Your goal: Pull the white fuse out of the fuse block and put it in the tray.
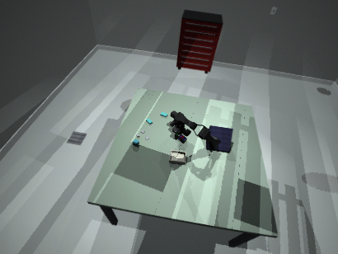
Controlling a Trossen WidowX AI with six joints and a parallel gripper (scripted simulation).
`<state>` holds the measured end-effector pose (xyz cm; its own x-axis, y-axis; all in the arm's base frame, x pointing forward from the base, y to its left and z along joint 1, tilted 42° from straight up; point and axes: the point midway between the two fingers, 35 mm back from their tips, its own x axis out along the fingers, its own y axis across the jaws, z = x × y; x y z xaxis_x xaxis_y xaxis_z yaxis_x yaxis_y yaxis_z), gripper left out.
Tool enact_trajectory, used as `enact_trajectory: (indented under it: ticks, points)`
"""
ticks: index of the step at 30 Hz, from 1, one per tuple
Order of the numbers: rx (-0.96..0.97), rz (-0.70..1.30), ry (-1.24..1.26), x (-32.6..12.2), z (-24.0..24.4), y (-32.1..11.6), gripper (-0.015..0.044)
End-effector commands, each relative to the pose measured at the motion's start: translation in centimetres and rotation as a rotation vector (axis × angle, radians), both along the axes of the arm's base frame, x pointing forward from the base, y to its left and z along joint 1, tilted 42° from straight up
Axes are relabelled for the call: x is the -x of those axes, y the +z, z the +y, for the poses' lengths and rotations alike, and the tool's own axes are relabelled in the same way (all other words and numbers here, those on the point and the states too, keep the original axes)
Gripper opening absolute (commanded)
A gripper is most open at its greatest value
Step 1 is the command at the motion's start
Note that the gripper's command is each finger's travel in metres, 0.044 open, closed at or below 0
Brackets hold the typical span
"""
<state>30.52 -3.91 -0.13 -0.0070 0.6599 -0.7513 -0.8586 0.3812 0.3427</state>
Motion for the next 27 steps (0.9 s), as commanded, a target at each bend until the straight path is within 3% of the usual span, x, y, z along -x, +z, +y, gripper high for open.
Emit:
enact_trajectory:
  ticks: [1, 27]
  points:
    - [-0.005, 0.008, -0.007, 0.17, 0.31, -0.35, 0.0066]
    - [-0.005, 0.007, -0.007, 0.21, 1.14, -1.28, 0.0066]
